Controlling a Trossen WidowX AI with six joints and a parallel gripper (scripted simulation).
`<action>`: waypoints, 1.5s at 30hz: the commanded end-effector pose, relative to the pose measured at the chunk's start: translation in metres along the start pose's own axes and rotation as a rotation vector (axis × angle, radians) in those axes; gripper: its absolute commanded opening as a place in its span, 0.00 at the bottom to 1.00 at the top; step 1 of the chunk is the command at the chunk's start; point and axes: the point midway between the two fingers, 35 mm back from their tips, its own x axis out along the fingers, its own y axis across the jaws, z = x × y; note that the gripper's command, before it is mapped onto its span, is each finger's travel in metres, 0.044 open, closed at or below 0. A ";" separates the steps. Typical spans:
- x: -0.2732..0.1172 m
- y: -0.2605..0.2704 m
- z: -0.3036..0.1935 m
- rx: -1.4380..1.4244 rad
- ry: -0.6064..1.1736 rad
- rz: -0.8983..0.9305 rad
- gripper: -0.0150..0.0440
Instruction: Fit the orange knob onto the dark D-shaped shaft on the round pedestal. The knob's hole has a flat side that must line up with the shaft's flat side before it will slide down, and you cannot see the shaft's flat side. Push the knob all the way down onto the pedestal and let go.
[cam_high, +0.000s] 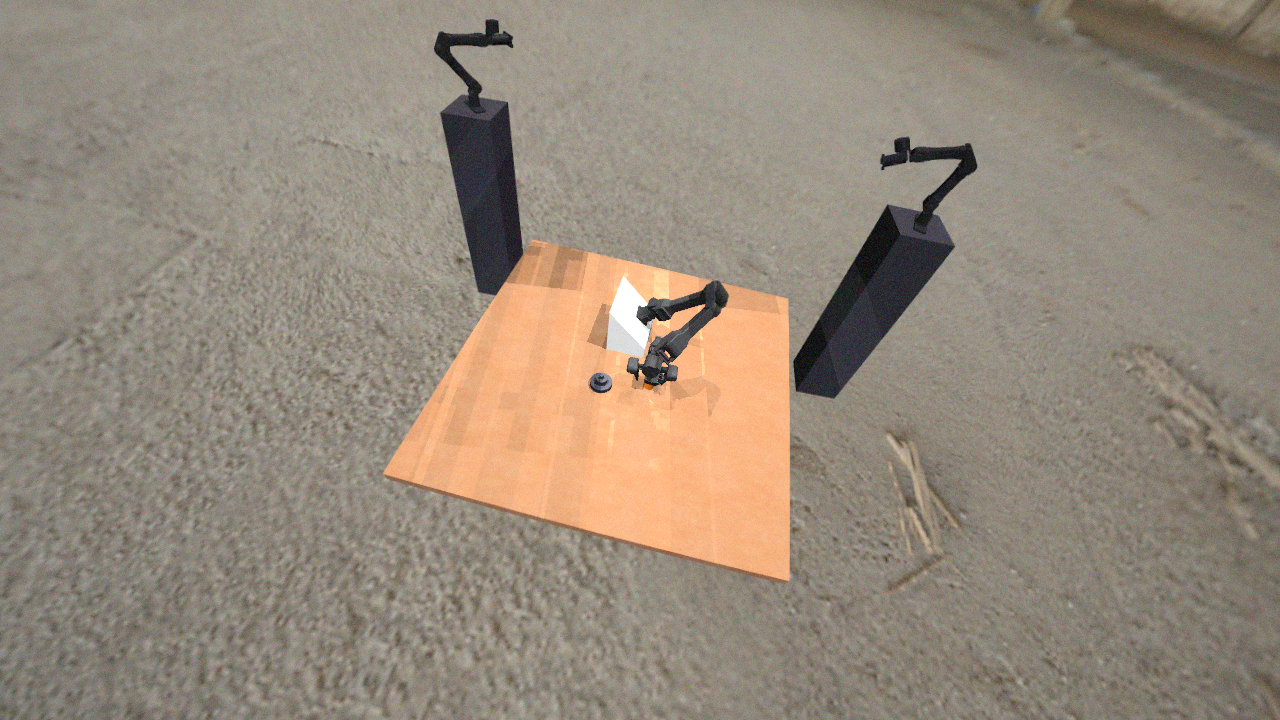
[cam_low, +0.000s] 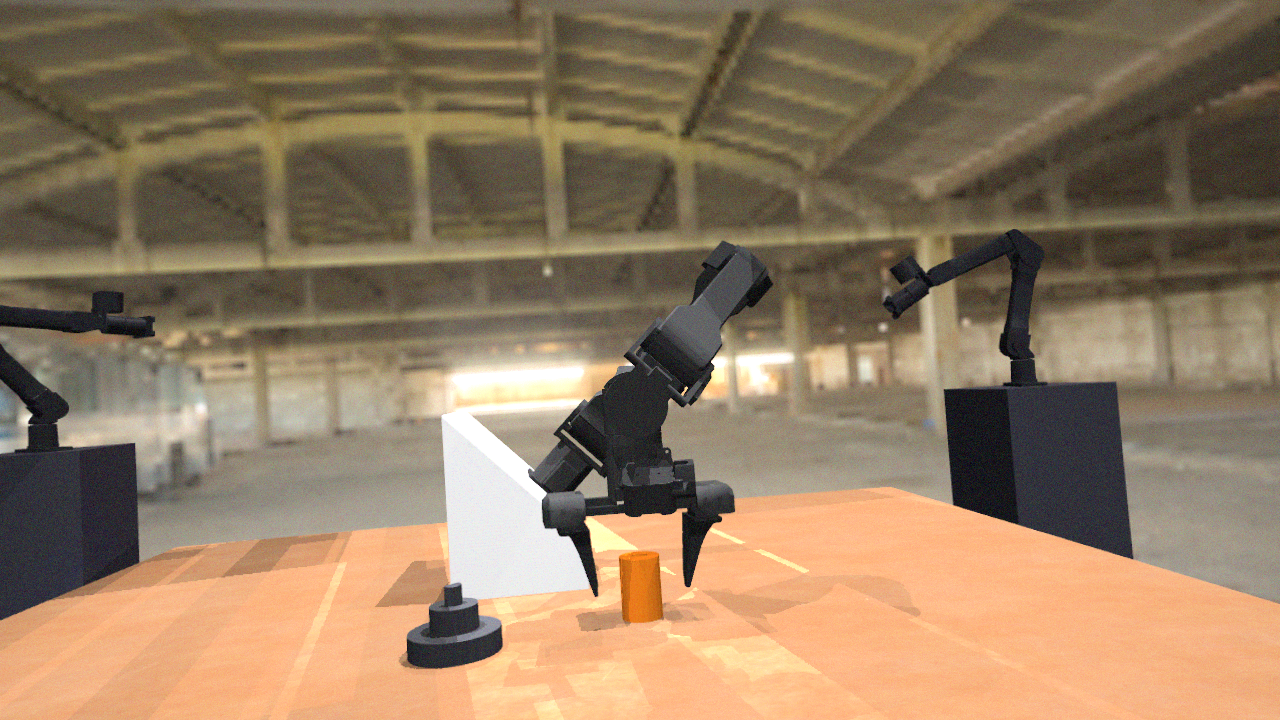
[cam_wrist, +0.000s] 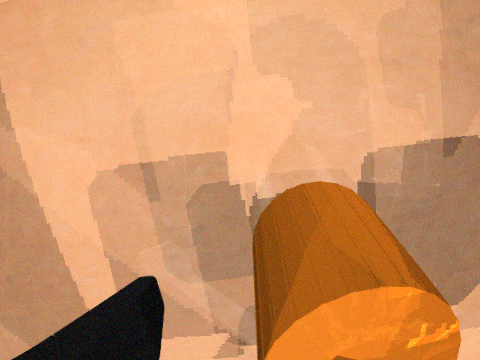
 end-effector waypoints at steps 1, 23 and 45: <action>0.009 -0.001 -0.004 0.014 0.012 0.006 1.00; 0.017 0.000 -0.005 0.013 0.012 0.008 0.50; -0.094 -0.005 0.002 0.015 0.013 -0.006 0.25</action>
